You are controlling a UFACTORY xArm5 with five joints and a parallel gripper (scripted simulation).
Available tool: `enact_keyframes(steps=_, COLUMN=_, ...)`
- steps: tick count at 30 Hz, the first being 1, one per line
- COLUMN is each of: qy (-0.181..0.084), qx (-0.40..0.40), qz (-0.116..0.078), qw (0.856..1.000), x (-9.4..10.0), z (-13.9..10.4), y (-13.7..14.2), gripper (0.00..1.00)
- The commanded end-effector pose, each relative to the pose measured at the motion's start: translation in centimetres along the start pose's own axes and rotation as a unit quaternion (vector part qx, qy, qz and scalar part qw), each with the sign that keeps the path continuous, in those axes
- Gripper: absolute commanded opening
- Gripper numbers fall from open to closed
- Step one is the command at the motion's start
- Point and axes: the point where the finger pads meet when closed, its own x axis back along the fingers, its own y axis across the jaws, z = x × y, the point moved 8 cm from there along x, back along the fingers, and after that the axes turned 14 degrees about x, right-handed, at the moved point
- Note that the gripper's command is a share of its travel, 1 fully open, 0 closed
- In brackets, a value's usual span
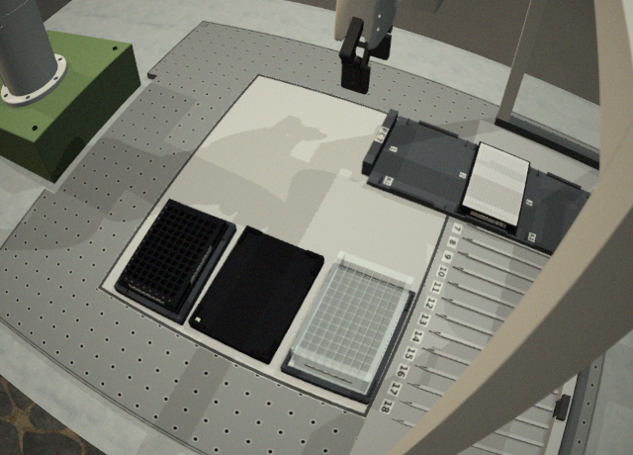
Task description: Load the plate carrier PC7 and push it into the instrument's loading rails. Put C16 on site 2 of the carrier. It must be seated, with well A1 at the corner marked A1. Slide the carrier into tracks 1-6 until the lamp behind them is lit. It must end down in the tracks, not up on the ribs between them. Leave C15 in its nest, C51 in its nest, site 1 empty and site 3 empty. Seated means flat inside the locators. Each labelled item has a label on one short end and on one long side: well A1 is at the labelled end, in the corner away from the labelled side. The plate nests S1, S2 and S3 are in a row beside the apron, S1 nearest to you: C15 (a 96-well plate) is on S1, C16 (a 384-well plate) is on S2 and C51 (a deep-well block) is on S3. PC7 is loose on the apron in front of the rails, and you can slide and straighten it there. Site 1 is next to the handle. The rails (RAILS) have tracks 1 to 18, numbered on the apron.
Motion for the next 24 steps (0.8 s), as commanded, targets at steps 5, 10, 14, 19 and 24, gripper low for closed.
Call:
enact_keyframes(steps=5, qy=0.002, qx=0.000, qz=0.000, qw=1.000, x=1.3, z=0.1, y=0.0, gripper=0.81)
enact_keyframes(steps=10, qy=0.002, qx=0.000, qz=0.000, qw=1.000, x=2.0, z=0.1, y=0.0, gripper=0.81)
enact_keyframes(steps=14, qy=0.002, qx=0.000, qz=0.000, qw=1.000, x=2.6, z=0.1, y=0.0, gripper=0.81)
enact_keyframes(steps=19, qy=0.002, qx=0.000, qz=0.000, qw=1.000, x=3.5, z=0.1, y=0.0, gripper=0.81)
enact_keyframes(steps=24, qy=0.002, qx=0.000, qz=0.000, qw=1.000, x=4.0, z=0.1, y=0.0, gripper=0.81)
